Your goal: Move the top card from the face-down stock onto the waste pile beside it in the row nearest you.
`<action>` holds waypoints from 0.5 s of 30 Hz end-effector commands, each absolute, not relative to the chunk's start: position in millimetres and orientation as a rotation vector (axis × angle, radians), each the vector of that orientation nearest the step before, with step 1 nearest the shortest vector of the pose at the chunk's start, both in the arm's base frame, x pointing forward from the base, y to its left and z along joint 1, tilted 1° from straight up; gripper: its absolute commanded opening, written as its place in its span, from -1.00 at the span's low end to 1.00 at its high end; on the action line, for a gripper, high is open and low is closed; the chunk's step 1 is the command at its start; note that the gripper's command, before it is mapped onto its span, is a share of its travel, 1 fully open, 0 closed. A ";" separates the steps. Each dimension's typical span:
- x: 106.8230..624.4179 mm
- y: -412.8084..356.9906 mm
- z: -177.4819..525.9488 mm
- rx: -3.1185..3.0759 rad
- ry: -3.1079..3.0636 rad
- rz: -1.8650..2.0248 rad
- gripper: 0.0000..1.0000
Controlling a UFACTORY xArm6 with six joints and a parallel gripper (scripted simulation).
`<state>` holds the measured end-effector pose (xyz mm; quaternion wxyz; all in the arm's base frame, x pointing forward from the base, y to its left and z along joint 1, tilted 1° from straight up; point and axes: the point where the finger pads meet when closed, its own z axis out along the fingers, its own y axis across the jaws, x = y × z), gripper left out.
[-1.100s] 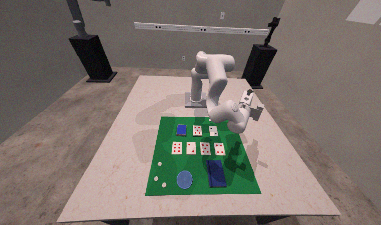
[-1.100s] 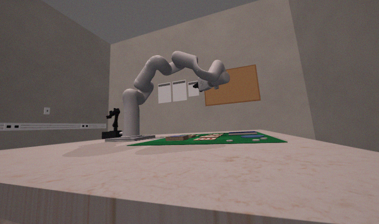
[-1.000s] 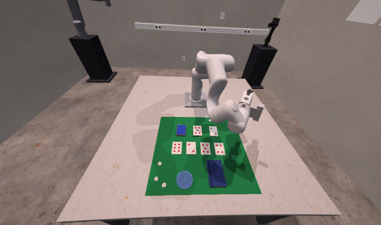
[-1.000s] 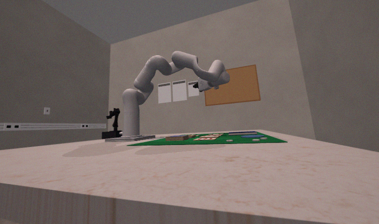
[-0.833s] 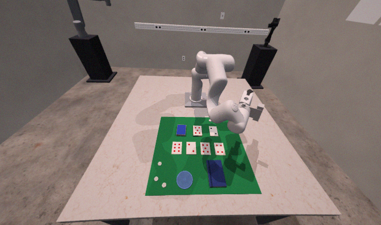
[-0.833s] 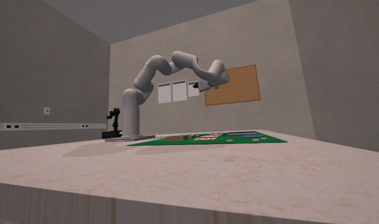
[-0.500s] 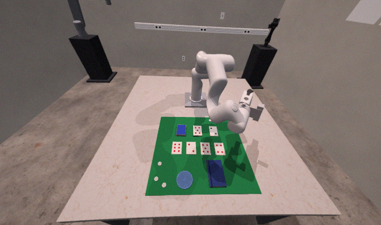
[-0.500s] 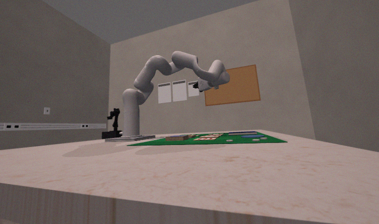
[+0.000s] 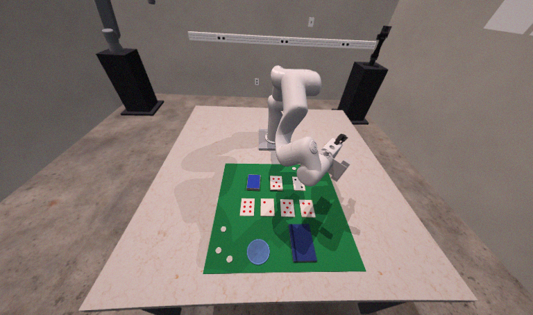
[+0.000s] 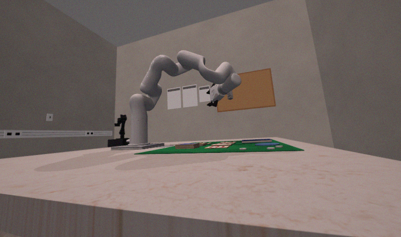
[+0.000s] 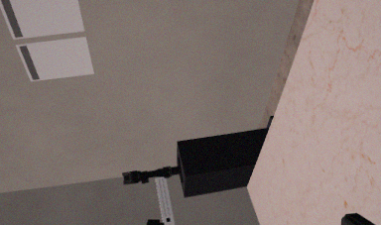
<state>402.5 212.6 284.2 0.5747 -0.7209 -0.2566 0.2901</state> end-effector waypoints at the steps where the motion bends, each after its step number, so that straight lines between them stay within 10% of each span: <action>1: 409.1 197.8 258.4 -1.840 -0.504 0.637 1.00; 15: 411.8 77.8 155.1 -2.390 -0.167 0.507 1.00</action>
